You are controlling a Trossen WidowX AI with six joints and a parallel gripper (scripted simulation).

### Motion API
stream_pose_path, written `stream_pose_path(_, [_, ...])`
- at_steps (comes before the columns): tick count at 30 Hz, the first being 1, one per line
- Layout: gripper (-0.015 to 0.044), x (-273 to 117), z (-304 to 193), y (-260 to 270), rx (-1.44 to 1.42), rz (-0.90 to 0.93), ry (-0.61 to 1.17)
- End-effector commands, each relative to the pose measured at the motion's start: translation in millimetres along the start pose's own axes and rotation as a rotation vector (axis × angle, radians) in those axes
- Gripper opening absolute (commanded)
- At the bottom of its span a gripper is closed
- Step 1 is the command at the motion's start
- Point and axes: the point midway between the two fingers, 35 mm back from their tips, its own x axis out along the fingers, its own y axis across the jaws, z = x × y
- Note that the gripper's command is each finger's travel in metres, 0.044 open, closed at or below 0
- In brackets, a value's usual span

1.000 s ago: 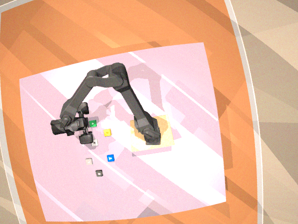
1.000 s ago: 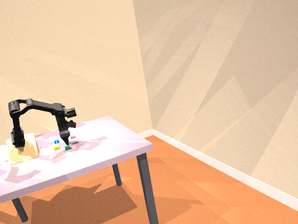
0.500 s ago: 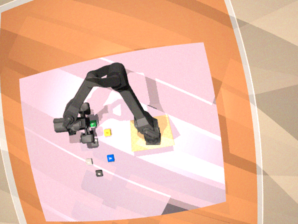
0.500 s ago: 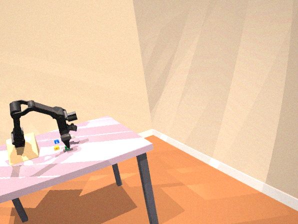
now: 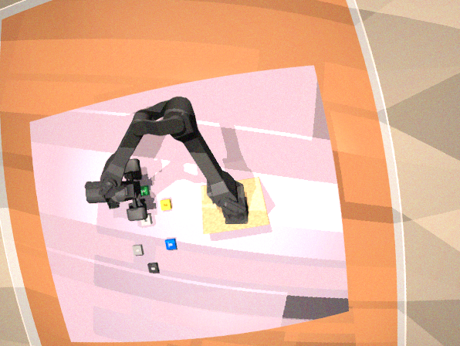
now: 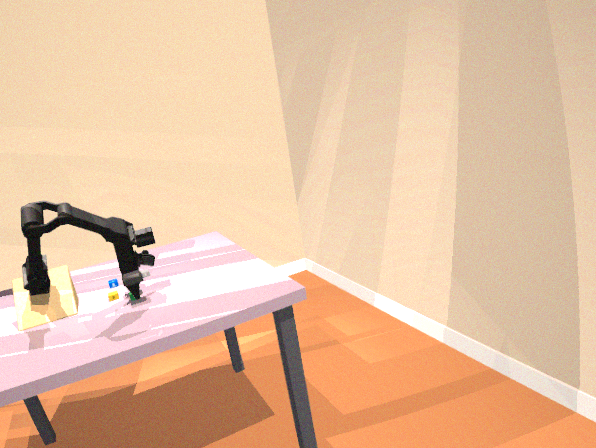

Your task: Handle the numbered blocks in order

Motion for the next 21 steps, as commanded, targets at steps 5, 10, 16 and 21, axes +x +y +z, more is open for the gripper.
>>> stream_pose_path(5, [0.012, 0.2, 0.3, -0.6, -0.005, -0.005, -0.002])
stream_pose_path(10, [0.012, 0.2, 0.3, -0.6, -0.005, -0.005, -0.002])
stream_pose_path(16, [0.012, 0.2, 0.3, -0.6, -0.005, -0.005, -0.002])
stream_pose_path(21, [0.012, 0.2, 0.3, -0.6, -0.005, -0.005, -0.002])
